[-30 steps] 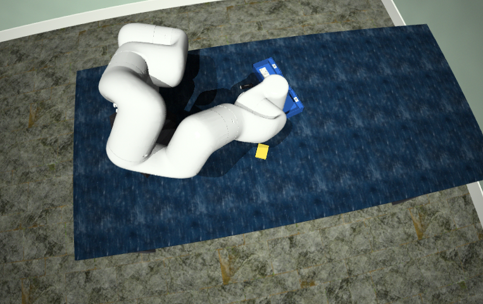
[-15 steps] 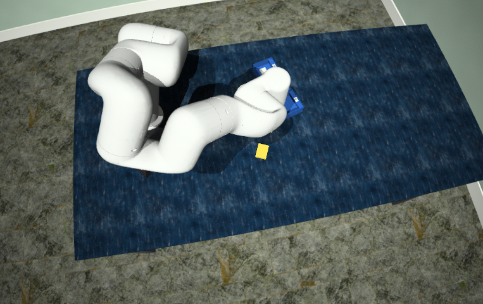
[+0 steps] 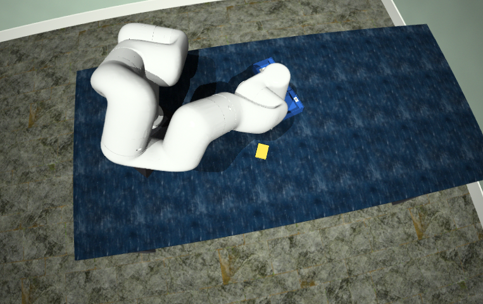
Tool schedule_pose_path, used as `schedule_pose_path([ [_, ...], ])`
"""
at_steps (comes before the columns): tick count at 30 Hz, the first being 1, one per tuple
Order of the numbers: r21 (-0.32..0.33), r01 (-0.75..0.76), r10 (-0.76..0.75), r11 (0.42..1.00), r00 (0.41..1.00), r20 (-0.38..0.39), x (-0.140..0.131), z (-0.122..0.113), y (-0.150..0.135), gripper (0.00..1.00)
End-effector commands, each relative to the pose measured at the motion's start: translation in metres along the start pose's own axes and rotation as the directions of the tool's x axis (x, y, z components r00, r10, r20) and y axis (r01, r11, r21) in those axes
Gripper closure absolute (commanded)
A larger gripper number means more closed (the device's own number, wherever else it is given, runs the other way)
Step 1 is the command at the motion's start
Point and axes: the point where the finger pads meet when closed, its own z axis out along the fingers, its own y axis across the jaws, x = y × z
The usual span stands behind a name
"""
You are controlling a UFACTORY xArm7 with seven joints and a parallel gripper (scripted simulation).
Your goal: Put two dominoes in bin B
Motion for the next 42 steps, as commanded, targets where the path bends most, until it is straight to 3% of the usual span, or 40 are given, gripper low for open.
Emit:
schedule_pose_path([
  [1, -0.001, 0.002, -0.002, 1.0, 1.0, 0.003, 0.008, -0.001, 0.022, 1.0],
  [27, -0.002, 0.002, -0.002, 1.0, 1.0, 0.002, 0.062, -0.001, 0.155, 1.0],
  [29, -0.002, 0.002, -0.002, 1.0, 1.0, 0.002, 0.062, -0.001, 0.155, 1.0],
  [32, -0.002, -0.148, 0.148, 0.989, 0.989, 0.002, 0.069, -0.001, 0.172, 1.0],
  [42, -0.008, -0.419, 0.419, 0.908, 0.908, -0.012, 0.091, -0.001, 0.228, 1.0],
])
